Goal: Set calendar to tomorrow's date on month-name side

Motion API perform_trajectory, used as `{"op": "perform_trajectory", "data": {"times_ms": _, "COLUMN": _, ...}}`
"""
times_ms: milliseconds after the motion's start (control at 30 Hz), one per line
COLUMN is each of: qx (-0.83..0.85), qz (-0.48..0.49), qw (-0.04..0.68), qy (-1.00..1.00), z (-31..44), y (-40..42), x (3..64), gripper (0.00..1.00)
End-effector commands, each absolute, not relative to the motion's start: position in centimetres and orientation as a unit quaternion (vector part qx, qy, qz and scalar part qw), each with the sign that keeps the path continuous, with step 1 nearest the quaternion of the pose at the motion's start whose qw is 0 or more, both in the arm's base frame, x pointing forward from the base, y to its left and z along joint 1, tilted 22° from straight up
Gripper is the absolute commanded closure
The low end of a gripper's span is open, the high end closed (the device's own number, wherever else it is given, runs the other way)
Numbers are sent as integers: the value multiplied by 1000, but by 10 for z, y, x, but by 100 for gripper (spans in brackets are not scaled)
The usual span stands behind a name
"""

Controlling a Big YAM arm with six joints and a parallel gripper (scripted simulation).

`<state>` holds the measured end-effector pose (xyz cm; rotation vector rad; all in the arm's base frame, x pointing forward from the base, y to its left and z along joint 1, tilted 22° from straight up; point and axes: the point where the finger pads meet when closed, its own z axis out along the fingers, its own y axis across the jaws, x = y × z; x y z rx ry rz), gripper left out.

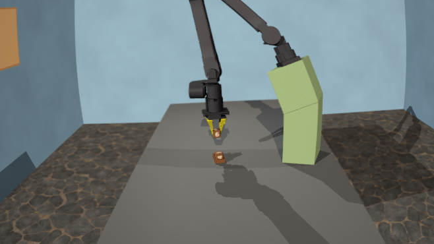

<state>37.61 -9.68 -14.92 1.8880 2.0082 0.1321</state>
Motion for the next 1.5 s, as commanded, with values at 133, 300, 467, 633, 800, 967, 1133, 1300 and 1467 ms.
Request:
{"op": "perform_trajectory", "data": {"times_ms": 133, "qx": 672, "qz": 45, "qw": 191, "qy": 714, "z": -173, "y": -107, "x": 381, "gripper": 74}}
{"op": "perform_trajectory", "data": {"times_ms": 300, "qx": 672, "qz": 45, "qw": 191, "qy": 714, "z": -182, "y": -109, "x": 385, "gripper": 74}}
{"op": "perform_trajectory", "data": {"times_ms": 467, "qx": 672, "qz": 45, "qw": 191, "qy": 714, "z": -196, "y": -111, "x": 389, "gripper": 74}}
{"op": "perform_trajectory", "data": {"times_ms": 633, "qx": 672, "qz": 43, "qw": 189, "qy": 715, "z": -204, "y": -112, "x": 389, "gripper": 74}}
{"op": "perform_trajectory", "data": {"times_ms": 800, "qx": 672, "qz": 44, "qw": 190, "qy": 715, "z": -204, "y": -112, "x": 389, "gripper": 74}}
{"op": "perform_trajectory", "data": {"times_ms": 967, "qx": 672, "qz": 44, "qw": 191, "qy": 714, "z": -202, "y": -113, "x": 390, "gripper": 74}}
{"op": "perform_trajectory", "data": {"times_ms": 1133, "qx": 672, "qz": 44, "qw": 191, "qy": 714, "z": -202, "y": -113, "x": 390, "gripper": 74}}
{"op": "perform_trajectory", "data": {"times_ms": 1300, "qx": 672, "qz": 44, "qw": 191, "qy": 714, "z": -202, "y": -113, "x": 390, "gripper": 74}}
{"op": "perform_trajectory", "data": {"times_ms": 1467, "qx": 672, "qz": 44, "qw": 191, "qy": 714, "z": -202, "y": -113, "x": 390, "gripper": 74}}
